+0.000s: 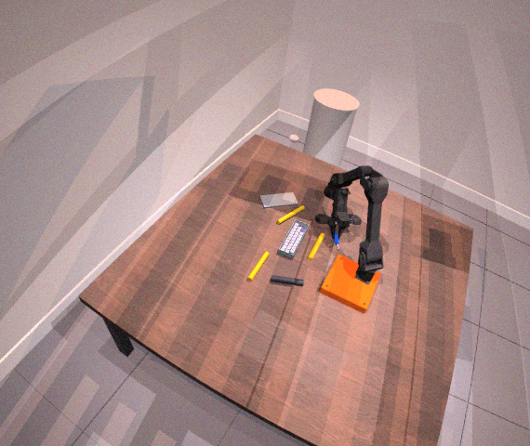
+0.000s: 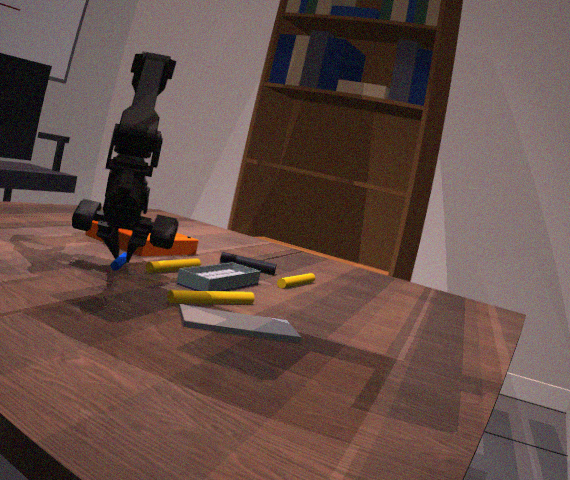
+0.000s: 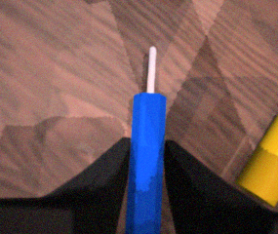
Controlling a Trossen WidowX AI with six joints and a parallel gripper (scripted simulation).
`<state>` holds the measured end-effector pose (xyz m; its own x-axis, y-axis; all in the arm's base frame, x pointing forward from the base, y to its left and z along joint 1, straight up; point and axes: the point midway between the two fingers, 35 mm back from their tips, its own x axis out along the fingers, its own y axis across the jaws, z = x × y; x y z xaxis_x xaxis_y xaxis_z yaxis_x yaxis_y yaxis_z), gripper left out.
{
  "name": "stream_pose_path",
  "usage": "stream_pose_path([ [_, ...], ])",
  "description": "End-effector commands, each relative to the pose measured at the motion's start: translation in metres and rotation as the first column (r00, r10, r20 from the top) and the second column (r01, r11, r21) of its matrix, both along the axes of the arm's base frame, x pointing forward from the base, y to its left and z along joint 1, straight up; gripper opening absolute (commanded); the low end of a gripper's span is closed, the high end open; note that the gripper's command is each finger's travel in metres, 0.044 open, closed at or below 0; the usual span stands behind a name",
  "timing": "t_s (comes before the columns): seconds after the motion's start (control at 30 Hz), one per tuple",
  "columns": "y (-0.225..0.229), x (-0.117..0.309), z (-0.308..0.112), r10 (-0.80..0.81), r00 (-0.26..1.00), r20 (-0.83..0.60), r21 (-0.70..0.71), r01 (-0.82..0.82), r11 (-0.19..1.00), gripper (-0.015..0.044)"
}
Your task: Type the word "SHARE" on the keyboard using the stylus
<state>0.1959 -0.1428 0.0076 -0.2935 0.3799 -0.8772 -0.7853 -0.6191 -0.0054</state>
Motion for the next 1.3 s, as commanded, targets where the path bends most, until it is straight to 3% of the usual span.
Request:
stream_pose_path([
  [0.0, 0.0, 0.0, 0.0, 0.001, 1.0, 0.0, -0.001, -0.001, 1.0, 0.0],
  [0.33, 0.0, -0.001, 0.049, 0.0, 1.0, 0.0, 0.0, 0.0, 1.0, 0.0],
  [0.63, 0.001, 0.001, 0.047, -0.001, 1.0, -0.013, -0.012, 0.001, 1.0, 0.0],
  [1.27, 0.031, 0.033, 0.051, -0.091, 0.969, -0.228, -0.418, -0.013, 0.908, 0.0],
])
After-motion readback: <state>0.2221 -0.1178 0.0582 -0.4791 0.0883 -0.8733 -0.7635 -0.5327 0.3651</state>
